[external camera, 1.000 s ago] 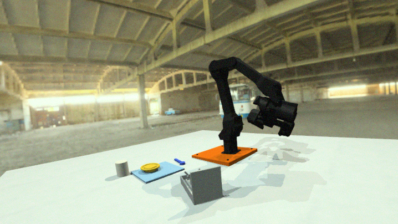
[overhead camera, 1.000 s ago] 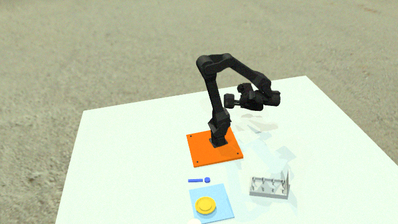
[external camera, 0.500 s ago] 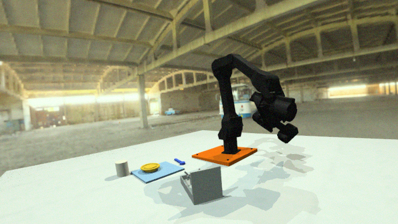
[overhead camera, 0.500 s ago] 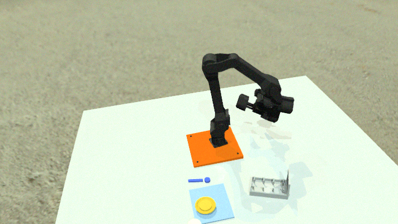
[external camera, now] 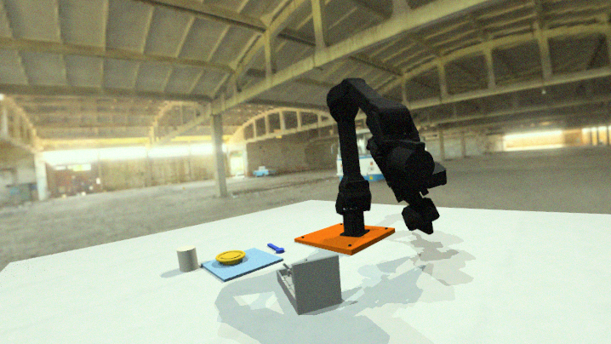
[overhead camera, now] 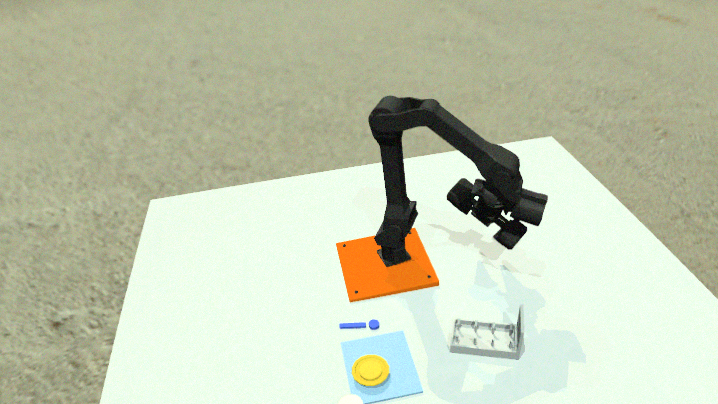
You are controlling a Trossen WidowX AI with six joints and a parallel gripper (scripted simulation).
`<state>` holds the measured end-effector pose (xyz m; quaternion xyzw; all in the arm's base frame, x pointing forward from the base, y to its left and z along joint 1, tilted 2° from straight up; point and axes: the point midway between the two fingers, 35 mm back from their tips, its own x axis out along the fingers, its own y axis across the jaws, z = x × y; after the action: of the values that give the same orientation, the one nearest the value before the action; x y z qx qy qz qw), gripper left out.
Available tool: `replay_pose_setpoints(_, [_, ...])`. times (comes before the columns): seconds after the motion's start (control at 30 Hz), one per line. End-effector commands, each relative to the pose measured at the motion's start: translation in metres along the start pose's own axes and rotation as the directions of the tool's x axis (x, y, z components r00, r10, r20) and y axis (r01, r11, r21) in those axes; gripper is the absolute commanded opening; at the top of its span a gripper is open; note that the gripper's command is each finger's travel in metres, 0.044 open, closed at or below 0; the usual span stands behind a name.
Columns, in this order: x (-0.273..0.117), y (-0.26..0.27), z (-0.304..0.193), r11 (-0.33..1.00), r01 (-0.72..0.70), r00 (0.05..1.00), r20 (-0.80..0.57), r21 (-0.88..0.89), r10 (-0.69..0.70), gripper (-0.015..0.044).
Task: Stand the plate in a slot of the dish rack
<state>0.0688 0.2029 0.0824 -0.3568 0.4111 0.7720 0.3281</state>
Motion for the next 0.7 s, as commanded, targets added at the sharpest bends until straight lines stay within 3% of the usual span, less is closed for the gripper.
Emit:
replay_pose_setpoints(0.0, [-0.013, -0.019, -0.010, 0.993, 0.057, 0.998, -0.003, 0.102, -0.057, 0.0400])
replay_pose_setpoints(0.33, [-0.053, -0.060, -0.047, 0.905, 0.201, 0.978, -0.021, 0.375, -0.209, 0.0400])
replay_pose_setpoints(0.67, [-0.095, -0.088, -0.098, 0.719, 0.300, 0.941, -0.069, 0.626, -0.332, 0.0400])
